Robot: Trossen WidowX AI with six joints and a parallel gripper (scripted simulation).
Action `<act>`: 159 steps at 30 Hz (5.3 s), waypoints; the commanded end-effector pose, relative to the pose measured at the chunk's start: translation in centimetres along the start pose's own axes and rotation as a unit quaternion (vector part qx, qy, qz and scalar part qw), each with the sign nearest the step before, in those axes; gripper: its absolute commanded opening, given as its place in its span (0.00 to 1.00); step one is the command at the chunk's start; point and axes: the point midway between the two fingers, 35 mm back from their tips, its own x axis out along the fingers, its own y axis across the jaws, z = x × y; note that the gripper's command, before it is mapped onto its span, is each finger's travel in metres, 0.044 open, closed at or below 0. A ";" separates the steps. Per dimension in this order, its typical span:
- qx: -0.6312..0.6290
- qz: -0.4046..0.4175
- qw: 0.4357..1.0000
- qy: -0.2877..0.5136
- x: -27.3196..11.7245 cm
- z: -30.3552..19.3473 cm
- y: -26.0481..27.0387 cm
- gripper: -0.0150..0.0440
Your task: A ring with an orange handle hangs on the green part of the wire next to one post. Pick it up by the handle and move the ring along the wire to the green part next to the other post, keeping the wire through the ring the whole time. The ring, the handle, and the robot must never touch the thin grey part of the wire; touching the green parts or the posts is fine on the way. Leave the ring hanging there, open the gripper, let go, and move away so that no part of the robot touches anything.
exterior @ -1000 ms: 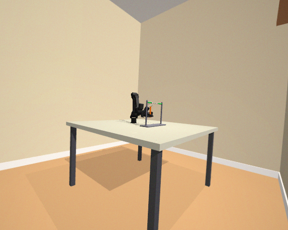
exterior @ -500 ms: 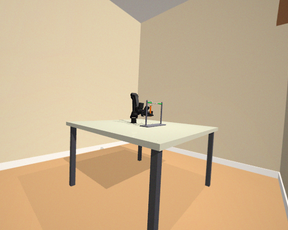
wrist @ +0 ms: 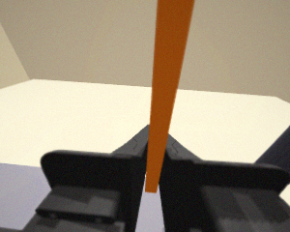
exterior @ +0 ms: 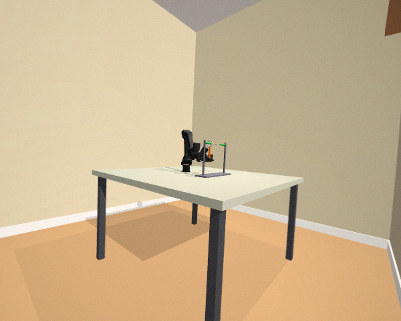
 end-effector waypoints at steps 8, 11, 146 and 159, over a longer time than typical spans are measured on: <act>-0.001 -0.002 1.000 -0.002 0.0 0.2 -0.1 0.00; -0.001 -0.002 1.000 -0.002 0.0 0.2 -0.1 0.00; 0.020 0.020 0.999 0.040 -0.8 0.2 12.7 0.00; 0.006 0.030 0.999 0.039 -0.8 0.2 13.7 0.00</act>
